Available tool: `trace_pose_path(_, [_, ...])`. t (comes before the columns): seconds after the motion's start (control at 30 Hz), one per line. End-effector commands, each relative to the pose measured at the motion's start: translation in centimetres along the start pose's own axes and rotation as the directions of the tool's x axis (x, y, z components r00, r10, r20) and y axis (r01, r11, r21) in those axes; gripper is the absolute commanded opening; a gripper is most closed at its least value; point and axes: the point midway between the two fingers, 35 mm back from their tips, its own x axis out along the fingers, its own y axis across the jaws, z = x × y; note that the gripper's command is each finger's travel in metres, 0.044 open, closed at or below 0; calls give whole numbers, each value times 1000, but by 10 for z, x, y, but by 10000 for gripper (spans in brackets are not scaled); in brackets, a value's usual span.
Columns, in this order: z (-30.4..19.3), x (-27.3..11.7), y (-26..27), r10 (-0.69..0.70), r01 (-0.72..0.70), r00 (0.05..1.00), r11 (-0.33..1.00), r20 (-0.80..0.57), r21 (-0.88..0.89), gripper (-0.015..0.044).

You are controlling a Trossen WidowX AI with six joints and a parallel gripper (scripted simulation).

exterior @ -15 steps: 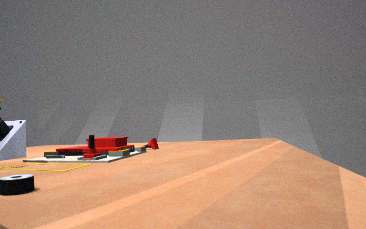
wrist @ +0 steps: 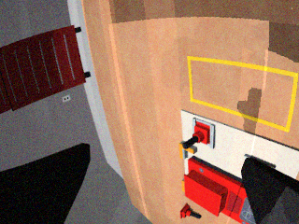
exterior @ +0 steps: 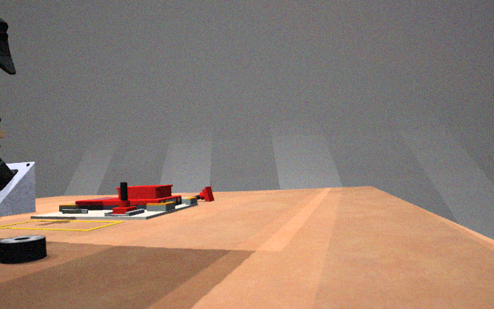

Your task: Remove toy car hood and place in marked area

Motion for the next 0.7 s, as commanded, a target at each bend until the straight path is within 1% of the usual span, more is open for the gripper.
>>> trace_pose_path(0.0, [-16, 13, 14, -56, 51, 997, 992, -49, -111, 440])
trace_pose_path(0.3, [-45, 39, 27, -217, 171, 973, 910, -80, -379, 440])
trace_pose_path(0.47, [-64, 57, 31, -314, 229, 946, 818, -76, -528, 440])
trace_pose_path(0.67, [-92, 80, 33, -418, 267, 907, 675, -58, -688, 440])
